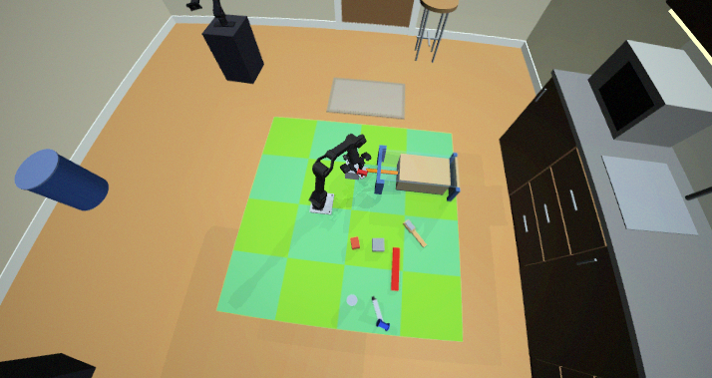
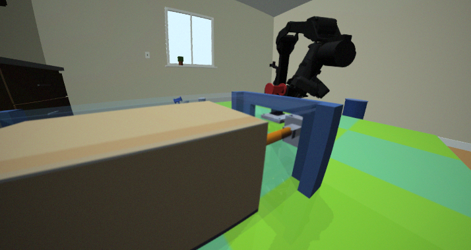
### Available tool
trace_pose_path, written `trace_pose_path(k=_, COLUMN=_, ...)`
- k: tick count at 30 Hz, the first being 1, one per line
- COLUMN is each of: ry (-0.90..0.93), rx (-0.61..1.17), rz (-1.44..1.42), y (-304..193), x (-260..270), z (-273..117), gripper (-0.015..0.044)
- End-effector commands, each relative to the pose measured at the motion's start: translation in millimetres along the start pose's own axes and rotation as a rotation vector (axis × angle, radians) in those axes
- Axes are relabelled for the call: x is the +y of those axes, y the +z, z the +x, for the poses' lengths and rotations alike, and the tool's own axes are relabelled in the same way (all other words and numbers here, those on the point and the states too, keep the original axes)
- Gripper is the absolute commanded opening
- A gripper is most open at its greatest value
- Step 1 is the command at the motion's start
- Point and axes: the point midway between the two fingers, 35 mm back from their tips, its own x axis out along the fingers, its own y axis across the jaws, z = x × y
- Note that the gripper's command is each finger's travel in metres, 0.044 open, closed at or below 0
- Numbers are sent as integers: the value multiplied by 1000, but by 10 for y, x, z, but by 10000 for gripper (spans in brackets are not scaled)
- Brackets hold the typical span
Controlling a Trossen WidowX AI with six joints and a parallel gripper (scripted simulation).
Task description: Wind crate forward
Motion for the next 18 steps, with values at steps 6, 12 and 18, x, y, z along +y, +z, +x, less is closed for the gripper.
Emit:
trace_pose_path(k=6, ry=-1, rx=-1, rz=3, y=9, x=-1, z=18, gripper=0)
trace_pose_path(k=12, ry=-1, rx=-1, rz=3, y=13, x=-1, z=27, gripper=0)
trace_pose_path(k=18, ry=-1, rx=-1, rz=3, y=19, x=-1, z=39, gripper=0)
